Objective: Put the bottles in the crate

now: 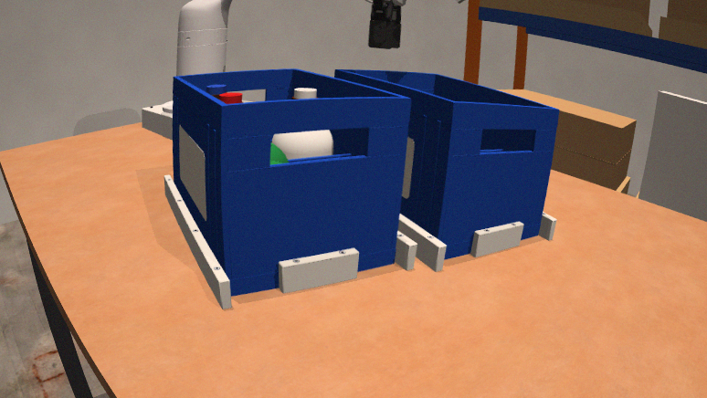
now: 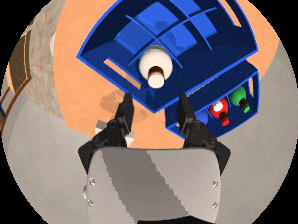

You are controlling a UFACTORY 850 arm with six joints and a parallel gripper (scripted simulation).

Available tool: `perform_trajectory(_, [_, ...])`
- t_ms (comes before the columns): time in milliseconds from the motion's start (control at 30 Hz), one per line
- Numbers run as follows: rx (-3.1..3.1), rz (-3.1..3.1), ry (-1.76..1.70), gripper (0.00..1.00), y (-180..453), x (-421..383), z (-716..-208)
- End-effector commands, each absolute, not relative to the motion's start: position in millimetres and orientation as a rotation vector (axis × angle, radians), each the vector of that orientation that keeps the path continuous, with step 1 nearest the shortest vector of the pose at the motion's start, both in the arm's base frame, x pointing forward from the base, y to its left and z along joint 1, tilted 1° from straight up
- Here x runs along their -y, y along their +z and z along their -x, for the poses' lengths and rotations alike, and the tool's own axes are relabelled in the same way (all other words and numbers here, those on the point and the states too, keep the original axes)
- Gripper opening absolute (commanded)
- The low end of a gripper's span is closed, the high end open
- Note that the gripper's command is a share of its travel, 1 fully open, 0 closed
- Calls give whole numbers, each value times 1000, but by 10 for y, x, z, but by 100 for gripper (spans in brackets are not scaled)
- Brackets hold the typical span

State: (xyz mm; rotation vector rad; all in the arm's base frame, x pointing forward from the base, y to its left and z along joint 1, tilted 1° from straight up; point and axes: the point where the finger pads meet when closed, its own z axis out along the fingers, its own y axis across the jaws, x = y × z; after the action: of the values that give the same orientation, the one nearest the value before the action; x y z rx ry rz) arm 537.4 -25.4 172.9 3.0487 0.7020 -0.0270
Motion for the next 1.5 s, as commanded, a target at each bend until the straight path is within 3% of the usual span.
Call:
perform_trajectory(0, [-702,-3048,-24,65,1822,253,-5382])
perform_trajectory(1467, [-702,-3048,-25,65,1826,412,-5305])
